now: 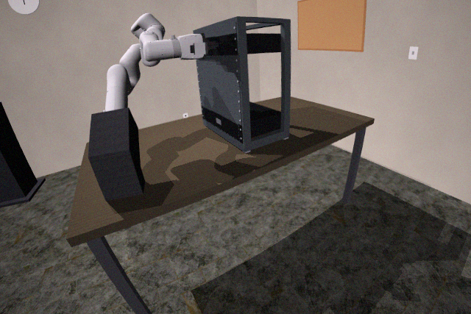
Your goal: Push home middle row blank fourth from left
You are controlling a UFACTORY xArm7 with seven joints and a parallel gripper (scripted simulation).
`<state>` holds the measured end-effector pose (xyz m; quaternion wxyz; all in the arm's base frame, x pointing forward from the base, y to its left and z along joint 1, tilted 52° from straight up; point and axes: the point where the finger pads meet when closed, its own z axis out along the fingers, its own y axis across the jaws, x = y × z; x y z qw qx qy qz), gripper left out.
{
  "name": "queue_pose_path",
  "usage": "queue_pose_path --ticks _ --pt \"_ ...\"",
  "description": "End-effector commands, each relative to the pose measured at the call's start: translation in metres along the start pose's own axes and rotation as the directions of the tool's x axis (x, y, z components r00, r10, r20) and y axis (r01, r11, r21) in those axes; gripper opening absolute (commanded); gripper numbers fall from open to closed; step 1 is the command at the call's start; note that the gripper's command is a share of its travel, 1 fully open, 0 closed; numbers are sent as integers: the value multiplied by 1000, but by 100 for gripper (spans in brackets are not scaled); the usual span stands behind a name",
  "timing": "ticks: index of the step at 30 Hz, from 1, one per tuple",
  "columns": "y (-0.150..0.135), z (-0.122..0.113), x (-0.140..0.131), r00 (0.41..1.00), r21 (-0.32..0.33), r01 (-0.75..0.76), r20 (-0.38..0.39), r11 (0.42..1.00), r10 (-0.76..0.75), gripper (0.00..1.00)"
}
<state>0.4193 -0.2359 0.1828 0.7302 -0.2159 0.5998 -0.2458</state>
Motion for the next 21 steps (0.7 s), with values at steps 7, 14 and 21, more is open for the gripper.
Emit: queue_pose_path --ticks 7,14,21 --pt "-2 3 0 1000 2 3 0 1000 -3 0" --pt "-2 10 0 1000 2 3 0 1000 -3 0" --pt "-2 13 0 1000 2 3 0 1000 -3 0"
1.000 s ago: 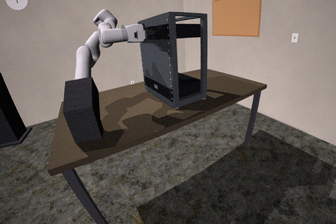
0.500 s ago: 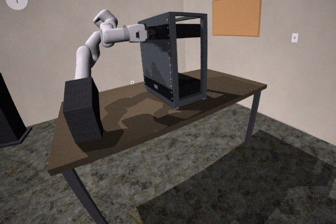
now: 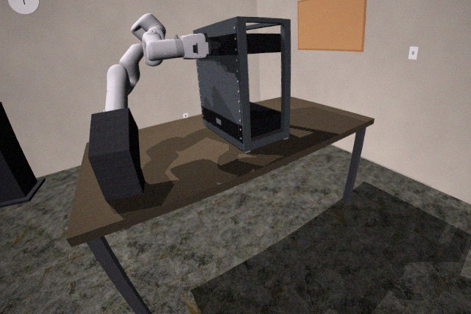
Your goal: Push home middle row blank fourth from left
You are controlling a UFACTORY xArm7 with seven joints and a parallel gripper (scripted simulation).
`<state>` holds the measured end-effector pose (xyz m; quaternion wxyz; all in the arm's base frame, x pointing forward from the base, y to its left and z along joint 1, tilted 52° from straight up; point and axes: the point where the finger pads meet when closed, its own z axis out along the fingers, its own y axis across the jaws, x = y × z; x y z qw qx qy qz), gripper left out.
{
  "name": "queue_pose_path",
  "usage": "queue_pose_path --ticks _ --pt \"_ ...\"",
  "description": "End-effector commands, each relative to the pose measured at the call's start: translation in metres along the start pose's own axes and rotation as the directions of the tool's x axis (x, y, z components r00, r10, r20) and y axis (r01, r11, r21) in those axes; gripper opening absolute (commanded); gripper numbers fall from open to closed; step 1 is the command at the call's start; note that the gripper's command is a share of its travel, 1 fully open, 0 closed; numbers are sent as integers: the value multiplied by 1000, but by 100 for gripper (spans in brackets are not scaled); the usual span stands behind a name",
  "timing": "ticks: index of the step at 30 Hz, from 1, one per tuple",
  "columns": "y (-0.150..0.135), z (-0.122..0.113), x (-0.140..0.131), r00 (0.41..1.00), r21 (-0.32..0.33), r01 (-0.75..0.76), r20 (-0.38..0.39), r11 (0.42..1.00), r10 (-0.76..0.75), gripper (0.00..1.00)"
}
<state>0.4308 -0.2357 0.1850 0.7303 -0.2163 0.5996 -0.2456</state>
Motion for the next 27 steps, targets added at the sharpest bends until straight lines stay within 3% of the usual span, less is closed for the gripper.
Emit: queue_pose_path --ticks 1,27 --pt "-2 1 0 1000 3 3 0 1000 -3 0" --pt "-2 12 0 1000 3 3 0 1000 -3 0"
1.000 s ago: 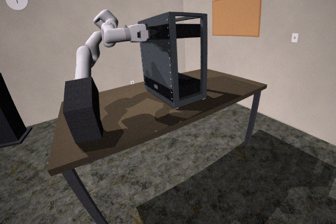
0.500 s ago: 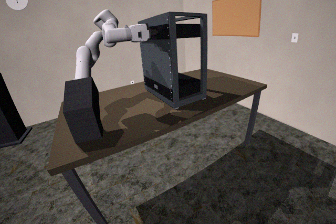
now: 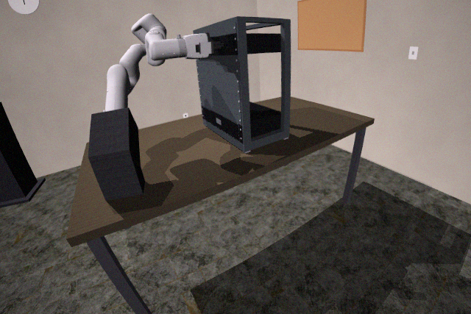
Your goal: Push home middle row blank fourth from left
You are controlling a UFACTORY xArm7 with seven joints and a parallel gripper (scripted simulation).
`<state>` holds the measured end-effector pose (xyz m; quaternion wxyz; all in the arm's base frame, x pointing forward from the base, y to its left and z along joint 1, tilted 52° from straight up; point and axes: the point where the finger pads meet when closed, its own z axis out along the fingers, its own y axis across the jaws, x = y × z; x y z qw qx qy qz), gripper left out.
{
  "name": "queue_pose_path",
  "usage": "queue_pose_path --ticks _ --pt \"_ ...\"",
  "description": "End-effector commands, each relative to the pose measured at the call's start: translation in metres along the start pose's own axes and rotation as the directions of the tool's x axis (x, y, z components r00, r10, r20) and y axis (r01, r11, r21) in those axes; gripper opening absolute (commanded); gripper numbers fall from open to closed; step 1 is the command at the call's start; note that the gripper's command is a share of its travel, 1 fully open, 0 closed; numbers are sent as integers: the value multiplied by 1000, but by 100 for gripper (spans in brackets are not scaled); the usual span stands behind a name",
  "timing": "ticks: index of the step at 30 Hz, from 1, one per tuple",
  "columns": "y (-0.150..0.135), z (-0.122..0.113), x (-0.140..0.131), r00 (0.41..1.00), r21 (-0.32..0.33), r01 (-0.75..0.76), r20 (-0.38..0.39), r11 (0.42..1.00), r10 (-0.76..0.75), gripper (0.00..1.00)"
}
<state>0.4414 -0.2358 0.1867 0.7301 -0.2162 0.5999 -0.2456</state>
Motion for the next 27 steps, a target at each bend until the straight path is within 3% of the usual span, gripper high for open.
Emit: queue_pose_path --ticks 1,27 --pt "-2 1 0 1000 3 3 0 1000 -3 0" --pt "-2 6 0 1000 3 3 0 1000 -3 0"
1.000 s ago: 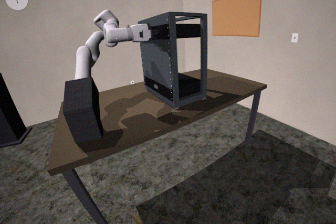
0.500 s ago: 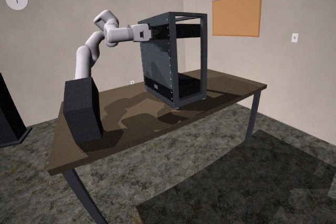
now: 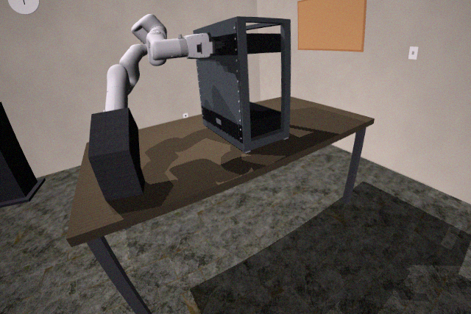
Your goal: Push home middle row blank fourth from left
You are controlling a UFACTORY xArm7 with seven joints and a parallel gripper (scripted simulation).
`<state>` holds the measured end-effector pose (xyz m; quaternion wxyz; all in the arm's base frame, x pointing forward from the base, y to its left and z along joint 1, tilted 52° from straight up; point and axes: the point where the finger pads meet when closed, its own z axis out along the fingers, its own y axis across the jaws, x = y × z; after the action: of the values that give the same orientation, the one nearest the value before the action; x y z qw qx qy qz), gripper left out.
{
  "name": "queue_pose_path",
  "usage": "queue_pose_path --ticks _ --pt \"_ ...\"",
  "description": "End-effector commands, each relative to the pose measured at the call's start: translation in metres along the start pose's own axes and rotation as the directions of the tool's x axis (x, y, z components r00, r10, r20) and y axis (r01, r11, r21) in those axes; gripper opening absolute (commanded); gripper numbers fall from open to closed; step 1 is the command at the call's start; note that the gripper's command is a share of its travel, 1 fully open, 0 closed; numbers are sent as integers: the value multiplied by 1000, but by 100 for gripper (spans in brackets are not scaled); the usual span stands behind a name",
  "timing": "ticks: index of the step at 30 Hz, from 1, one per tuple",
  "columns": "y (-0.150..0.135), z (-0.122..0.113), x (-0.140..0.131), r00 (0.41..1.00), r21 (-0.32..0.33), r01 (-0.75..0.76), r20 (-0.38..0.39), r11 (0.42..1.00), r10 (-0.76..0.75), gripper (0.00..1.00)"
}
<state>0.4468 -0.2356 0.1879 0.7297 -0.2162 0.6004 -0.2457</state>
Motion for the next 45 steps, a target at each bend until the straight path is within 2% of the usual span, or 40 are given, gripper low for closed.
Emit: queue_pose_path --ticks 1,39,45 --pt "-2 1 0 1000 3 3 2 1000 -3 0" --pt "-2 7 -1 1000 3 3 2 1000 -3 0" --pt "-2 -3 -1 1000 3 3 2 1000 -3 0"
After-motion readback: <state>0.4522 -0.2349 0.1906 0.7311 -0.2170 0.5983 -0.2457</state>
